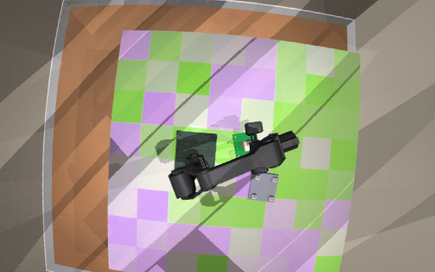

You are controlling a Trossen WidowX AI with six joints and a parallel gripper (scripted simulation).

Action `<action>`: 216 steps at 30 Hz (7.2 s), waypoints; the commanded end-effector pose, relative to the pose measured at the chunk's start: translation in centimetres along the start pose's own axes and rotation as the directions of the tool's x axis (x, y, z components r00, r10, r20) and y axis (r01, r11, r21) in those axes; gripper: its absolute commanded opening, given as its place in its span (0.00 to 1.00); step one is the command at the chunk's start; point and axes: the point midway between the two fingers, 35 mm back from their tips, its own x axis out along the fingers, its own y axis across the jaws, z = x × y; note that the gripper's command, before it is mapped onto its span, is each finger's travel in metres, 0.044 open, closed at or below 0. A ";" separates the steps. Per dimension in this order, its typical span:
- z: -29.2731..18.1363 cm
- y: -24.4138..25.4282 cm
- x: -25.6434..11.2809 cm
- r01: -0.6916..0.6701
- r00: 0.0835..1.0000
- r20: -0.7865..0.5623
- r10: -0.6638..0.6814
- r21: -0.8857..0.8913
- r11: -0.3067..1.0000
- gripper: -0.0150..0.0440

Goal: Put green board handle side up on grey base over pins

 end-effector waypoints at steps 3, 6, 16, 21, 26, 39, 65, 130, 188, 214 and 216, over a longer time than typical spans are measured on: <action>0.0 -0.3 0.6 0.006 1.000 -0.012 -0.006 -0.028 1.000 1.00; -0.3 -0.2 3.1 0.006 1.000 -0.013 -0.006 -0.028 1.000 1.00; -0.3 -0.2 4.8 0.006 1.000 -0.013 -0.006 -0.028 1.000 1.00; -0.3 -0.2 5.2 0.006 1.000 -0.013 -0.006 -0.028 1.000 1.00; -0.2 -0.2 6.0 0.006 1.000 -0.013 -0.006 -0.028 1.000 1.00; -0.1 -0.2 8.1 0.006 1.000 -0.012 -0.006 -0.028 1.000 1.00; -0.4 -0.3 11.4 0.006 1.000 -0.013 -0.006 -0.028 1.000 0.82; 1.3 -2.3 2.9 0.010 1.000 -0.011 -0.010 0.023 1.000 0.25; 5.5 -14.6 2.4 0.022 1.000 -0.005 -0.022 0.220 0.975 0.25; 5.5 -21.1 2.5 0.028 1.000 -0.007 -0.027 0.289 0.957 0.25; 5.5 -21.6 2.5 0.029 1.000 -0.008 -0.028 0.294 0.955 0.25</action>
